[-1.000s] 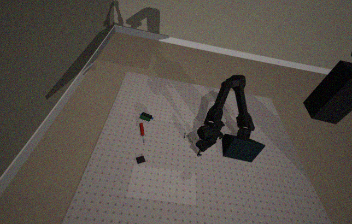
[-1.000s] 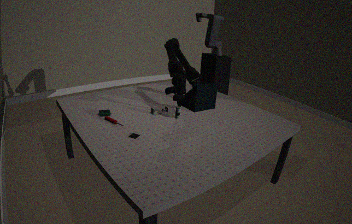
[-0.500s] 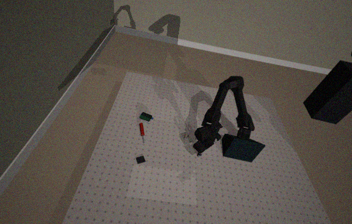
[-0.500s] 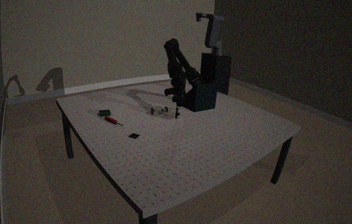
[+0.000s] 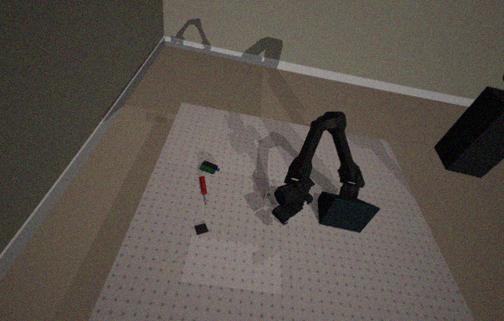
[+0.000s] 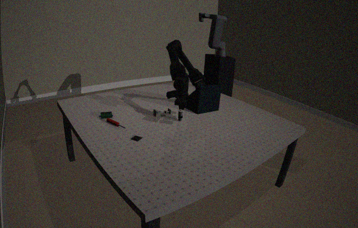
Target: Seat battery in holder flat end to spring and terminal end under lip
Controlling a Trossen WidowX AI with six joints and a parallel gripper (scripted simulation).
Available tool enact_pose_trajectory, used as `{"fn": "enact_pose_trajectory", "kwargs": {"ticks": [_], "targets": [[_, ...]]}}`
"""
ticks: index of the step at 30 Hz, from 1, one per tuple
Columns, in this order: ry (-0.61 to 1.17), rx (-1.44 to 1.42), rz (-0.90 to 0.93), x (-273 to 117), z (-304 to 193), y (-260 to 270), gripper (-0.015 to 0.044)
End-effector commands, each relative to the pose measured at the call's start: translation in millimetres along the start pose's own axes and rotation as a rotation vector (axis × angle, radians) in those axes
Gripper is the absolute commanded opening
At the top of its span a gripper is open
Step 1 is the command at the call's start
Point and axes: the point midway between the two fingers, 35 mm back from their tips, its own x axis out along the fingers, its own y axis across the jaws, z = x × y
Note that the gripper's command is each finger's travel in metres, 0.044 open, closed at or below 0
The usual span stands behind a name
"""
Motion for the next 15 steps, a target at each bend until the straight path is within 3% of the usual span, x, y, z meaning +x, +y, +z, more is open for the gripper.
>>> {"fn": "enact_pose_trajectory", "kwargs": {"ticks": [1, 15], "targets": [[0.002, 0.008, 0.005, -1.1, 0.2, 8.2, 0.0000], [0.001, 0.002, 0.003, -5.9, -0.4, 22.2, 0.0000]]}}
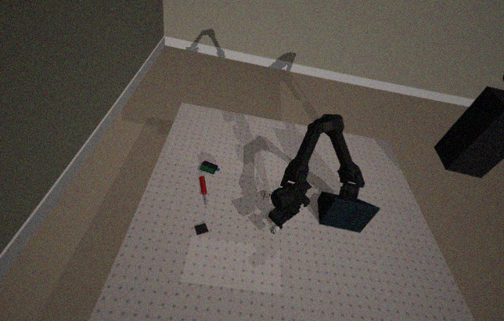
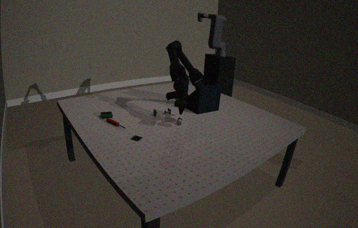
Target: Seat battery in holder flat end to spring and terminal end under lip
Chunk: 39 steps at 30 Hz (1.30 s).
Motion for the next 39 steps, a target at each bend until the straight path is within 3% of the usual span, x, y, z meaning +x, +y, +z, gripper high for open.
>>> {"fn": "enact_pose_trajectory", "kwargs": {"ticks": [1, 8, 20, 21, 29, 39], "targets": [[0.001, 0.003, 0.003, -13.7, 0.5, 2.2, 0.0000], [0.005, 0.008, 0.007, -79.2, -0.2, 5.2, 0.0000], [0.001, 0.001, 0.008, -78.7, -0.1, 5.1, 0.0000], [0.002, -0.012, 0.008, -78.3, 0.3, 5.4, 0.0026], [0.003, -0.689, 0.010, -48.8, 0.3, 16.7, 0.0236], [-0.003, -1.554, 0.008, -12.4, 0.1, 27.1, 0.0246]]}}
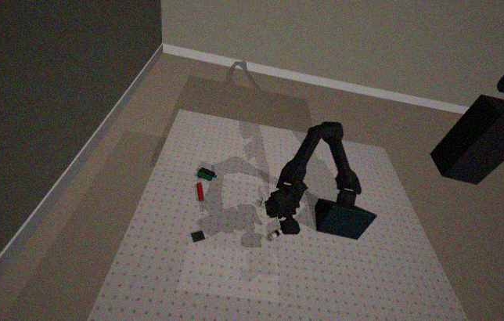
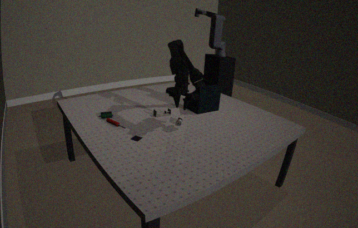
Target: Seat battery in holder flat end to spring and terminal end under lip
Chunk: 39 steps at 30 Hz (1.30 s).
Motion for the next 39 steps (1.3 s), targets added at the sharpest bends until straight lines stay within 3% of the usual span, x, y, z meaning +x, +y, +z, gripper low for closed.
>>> {"fn": "enact_pose_trajectory", "kwargs": {"ticks": [1, 17, 39], "targets": [[0.008, -0.628, -0.011, 29.4, 2.9, 2.5, 0.0246], [0.008, -0.628, -0.011, 30.5, 3.0, 2.5, 0.0246], [0.008, -0.628, -0.012, 66.4, 3.4, 1.7, 0.0246]]}}
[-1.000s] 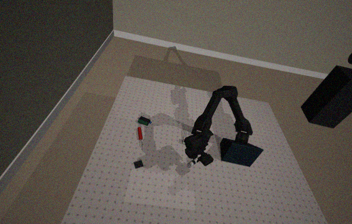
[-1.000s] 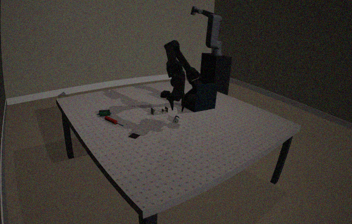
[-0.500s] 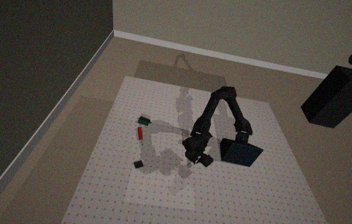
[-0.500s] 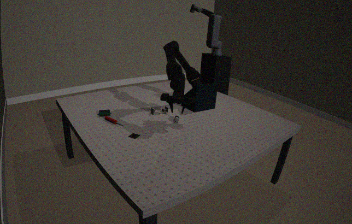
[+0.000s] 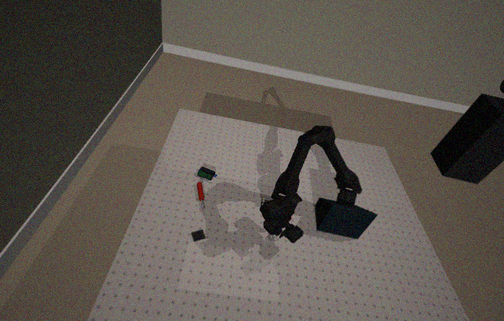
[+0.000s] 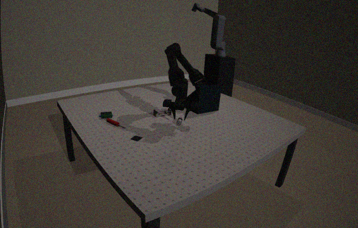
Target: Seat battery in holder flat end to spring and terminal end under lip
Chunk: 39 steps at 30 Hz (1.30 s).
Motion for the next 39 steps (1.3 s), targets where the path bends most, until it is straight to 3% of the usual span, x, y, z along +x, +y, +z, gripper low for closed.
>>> {"fn": "enact_pose_trajectory", "kwargs": {"ticks": [1, 10, 15, 19, 25, 31, 39], "targets": [[0.006, -0.009, -0.002, 7.7, -2.5, 0.7, 0.0246], [0.008, -0.009, -0.003, 19.6, -3.5, 0.8, 0.0246], [0.008, -0.009, -0.003, 19.6, -3.5, 0.8, 0.0115], [0.008, -0.009, -0.003, 19.6, -3.5, 0.8, 0.0088], [0.007, -0.009, -0.003, 18.0, -3.3, 0.8, 0.0084], [0.006, -0.009, -0.001, -29.3, -2.4, 1.2, 0.0084], [0.004, 0.118, 0.000, -36.1, -11.7, -16.5, 0.0084]]}}
